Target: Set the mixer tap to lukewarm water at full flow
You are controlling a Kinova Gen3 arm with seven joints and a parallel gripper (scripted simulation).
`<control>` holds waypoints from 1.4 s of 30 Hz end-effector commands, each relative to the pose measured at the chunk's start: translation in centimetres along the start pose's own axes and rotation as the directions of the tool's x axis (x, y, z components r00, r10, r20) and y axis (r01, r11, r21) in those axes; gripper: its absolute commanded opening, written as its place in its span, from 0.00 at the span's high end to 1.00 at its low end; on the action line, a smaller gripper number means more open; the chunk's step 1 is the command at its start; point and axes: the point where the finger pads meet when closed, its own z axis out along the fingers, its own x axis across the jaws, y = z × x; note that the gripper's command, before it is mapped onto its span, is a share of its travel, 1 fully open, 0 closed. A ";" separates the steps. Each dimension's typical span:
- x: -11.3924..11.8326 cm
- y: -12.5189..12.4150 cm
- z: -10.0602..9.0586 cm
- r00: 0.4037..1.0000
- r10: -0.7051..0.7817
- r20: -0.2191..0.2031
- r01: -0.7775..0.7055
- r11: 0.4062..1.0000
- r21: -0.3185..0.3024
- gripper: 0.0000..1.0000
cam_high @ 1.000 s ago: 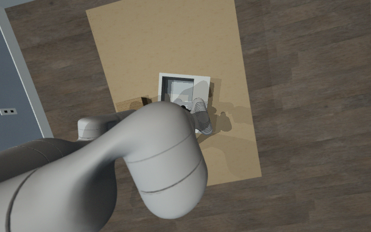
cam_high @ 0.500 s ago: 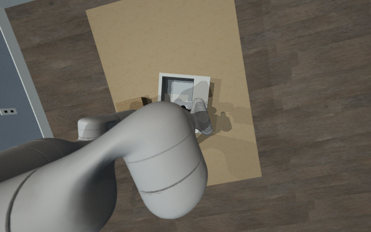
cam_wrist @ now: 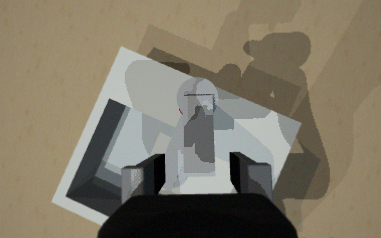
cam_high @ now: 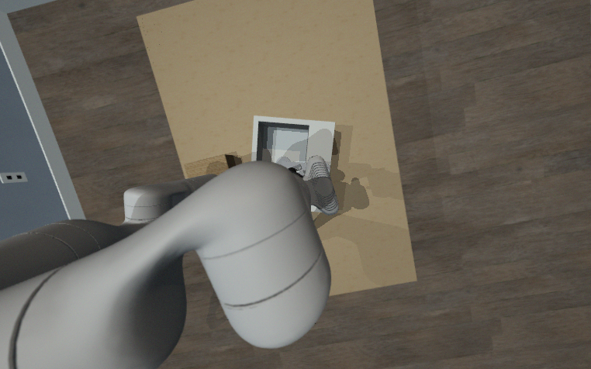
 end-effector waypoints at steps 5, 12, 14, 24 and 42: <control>0.0 0.0 -0.1 1.000 0.000 0.000 0.000 1.000 0.002 0.00; 0.0 0.0 -0.1 1.000 0.000 0.000 0.000 1.000 0.002 0.00; 0.0 0.0 -0.1 1.000 0.000 0.000 0.000 1.000 0.002 0.00; 0.0 0.0 0.0 1.000 0.000 -0.001 0.000 1.000 0.002 0.00; 0.0 -0.1 1.7 1.000 0.000 -0.003 0.000 1.000 0.001 0.00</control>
